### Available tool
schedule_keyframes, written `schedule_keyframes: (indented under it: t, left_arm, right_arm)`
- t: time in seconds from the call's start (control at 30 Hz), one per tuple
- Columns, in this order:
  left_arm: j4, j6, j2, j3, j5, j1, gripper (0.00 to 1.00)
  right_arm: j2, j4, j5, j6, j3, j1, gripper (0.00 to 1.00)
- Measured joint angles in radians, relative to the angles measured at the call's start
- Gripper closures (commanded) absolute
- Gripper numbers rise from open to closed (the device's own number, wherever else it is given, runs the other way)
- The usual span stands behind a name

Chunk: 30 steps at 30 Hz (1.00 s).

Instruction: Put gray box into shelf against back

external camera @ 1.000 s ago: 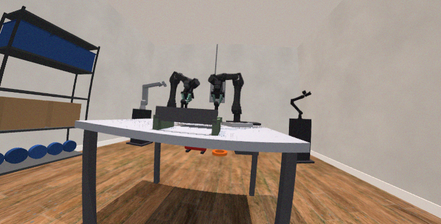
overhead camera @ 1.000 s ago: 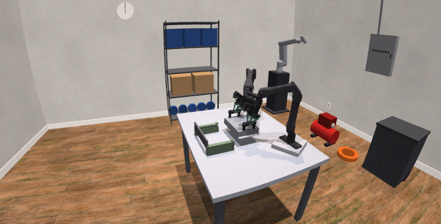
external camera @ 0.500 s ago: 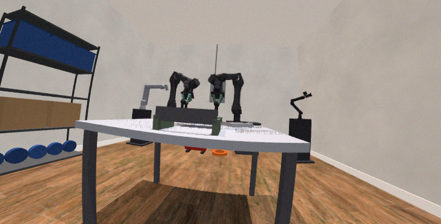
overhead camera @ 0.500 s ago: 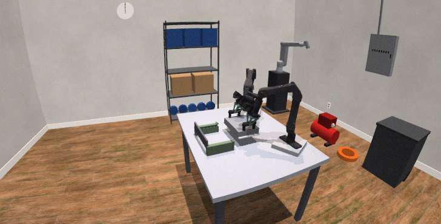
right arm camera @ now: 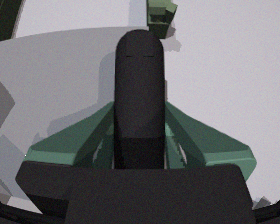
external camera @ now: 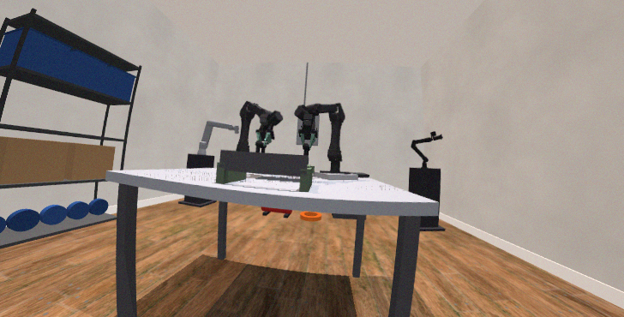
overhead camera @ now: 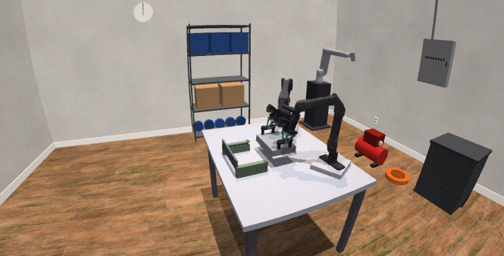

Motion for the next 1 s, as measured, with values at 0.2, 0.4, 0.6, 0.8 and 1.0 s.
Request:
schedule_keyframes:
  t: [0.2,0.4,0.6,0.8,1.0]
  left_arm:
    - [-0.009,0.000,-0.006,0.007,-0.004,-0.001,0.86]
    - [-0.012,0.002,-0.007,0.012,-0.008,-0.001,0.86]
    - [-0.012,0.000,-0.007,0.012,-0.011,-0.004,0.86]
    - [-0.011,0.000,-0.007,0.012,-0.012,-0.004,0.86]
    - [-0.011,0.000,-0.007,0.012,-0.012,-0.004,0.86]
  right_arm:
    - [-0.004,-0.001,0.000,-0.002,0.005,0.000,0.86]
    - [-0.006,0.002,0.002,-0.003,0.005,0.000,0.86]
    - [-0.006,0.000,0.003,-0.004,0.005,0.000,0.86]
    - [-0.006,0.001,0.003,-0.004,0.005,0.000,0.86]
    - [-0.006,0.001,0.003,-0.004,0.005,0.000,0.86]
